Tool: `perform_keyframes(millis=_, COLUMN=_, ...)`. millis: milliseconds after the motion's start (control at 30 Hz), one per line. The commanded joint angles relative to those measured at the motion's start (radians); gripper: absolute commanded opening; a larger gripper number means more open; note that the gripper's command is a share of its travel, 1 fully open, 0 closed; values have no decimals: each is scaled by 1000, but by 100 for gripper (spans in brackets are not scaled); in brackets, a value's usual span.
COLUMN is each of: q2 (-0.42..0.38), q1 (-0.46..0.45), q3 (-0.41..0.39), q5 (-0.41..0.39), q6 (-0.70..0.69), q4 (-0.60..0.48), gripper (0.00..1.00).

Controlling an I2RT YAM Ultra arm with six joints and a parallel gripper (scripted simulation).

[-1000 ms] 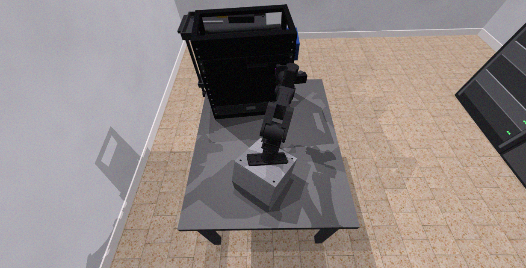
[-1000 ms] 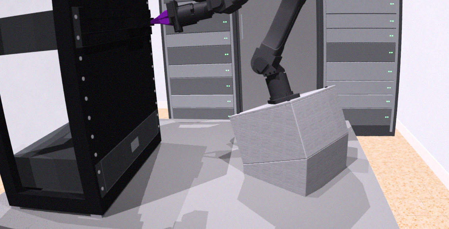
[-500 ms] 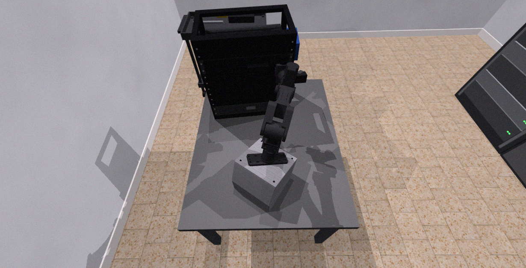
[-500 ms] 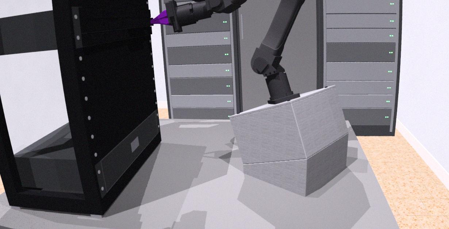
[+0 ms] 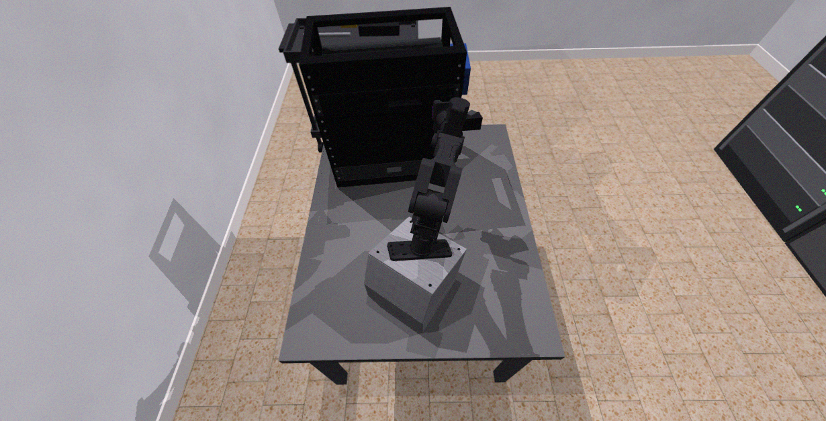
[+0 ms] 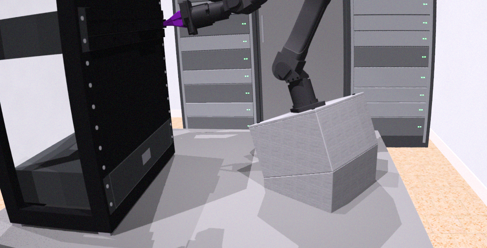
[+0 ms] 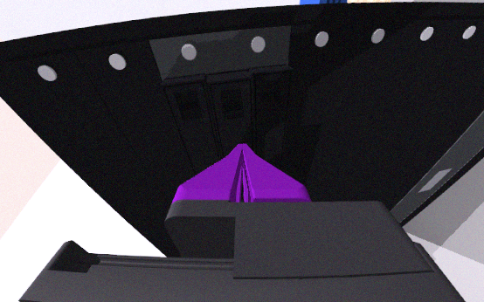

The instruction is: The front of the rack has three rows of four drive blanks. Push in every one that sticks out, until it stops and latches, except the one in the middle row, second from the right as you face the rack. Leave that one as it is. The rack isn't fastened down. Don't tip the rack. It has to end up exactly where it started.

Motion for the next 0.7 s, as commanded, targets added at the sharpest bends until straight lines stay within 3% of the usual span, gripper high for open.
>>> perform_keyframes(millis=0, q2=11, q1=5, q3=74, q5=51, q6=-5, q4=134, gripper=0)
perform_keyframes(millis=667, q2=15, q1=11, q3=91, q5=56, q6=-6, q4=119, gripper=0)
